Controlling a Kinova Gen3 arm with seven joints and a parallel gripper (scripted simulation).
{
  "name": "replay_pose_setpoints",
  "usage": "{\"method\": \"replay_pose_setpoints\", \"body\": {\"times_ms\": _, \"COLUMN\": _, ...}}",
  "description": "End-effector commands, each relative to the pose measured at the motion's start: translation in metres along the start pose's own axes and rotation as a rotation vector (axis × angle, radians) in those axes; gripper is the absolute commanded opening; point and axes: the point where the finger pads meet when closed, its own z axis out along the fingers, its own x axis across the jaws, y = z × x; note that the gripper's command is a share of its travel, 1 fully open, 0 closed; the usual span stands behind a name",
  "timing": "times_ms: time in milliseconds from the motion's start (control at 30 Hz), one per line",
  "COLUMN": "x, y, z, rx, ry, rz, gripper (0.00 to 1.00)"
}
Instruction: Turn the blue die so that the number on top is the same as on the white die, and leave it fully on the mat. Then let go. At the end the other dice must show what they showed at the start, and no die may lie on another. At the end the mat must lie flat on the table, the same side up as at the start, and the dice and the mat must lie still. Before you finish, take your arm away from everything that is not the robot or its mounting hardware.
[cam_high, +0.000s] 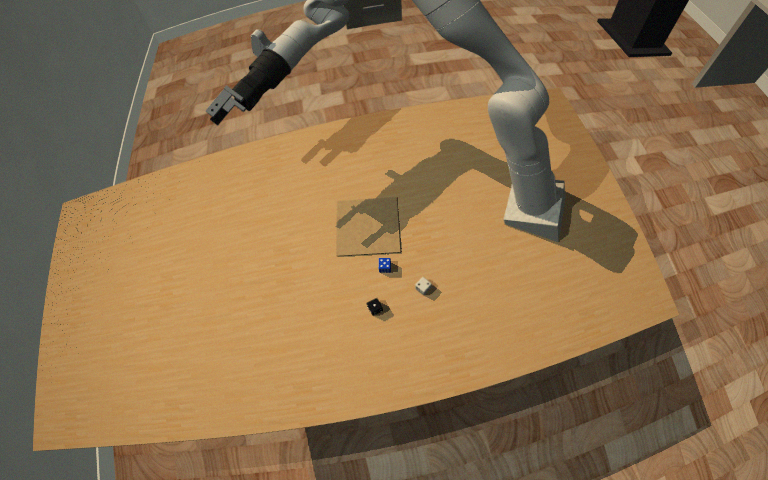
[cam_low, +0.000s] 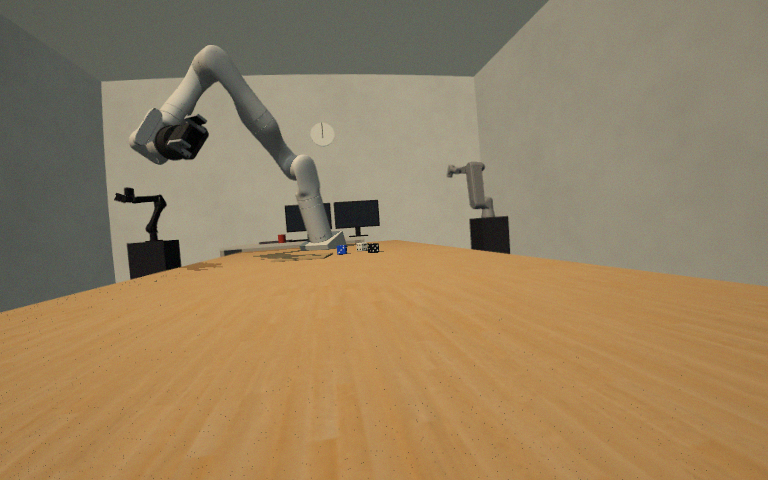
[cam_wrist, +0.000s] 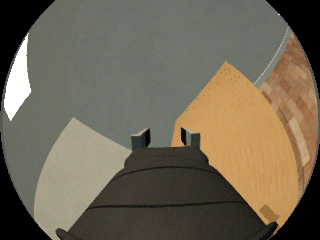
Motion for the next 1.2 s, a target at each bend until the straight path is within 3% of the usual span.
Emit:
{"method": "replay_pose_setpoints", "body": {"times_ms": 0, "x": -0.001, "y": -0.001, "z": 0.000, "rx": 0.000, "ry": 0.000, "rz": -0.002, "gripper": 1.00}}
{"method": "replay_pose_setpoints", "body": {"times_ms": 733, "x": -0.005, "y": 0.001, "z": 0.002, "rx": -0.006, "ry": -0.002, "rz": 0.001, "gripper": 1.00}}
{"method": "replay_pose_setpoints", "body": {"times_ms": 1033, "x": -0.044, "y": 0.020, "z": 0.019, "rx": -0.084, "ry": -0.010, "rz": 0.027, "gripper": 1.00}}
{"method": "replay_pose_setpoints", "body": {"times_ms": 1100, "x": -0.044, "y": 0.020, "z": 0.019, "rx": -0.084, "ry": -0.010, "rz": 0.027, "gripper": 1.00}}
{"method": "replay_pose_setpoints", "body": {"times_ms": 1167, "x": -0.060, "y": 0.030, "z": 0.026, "rx": -0.118, "ry": -0.009, "rz": 0.036, "gripper": 1.00}}
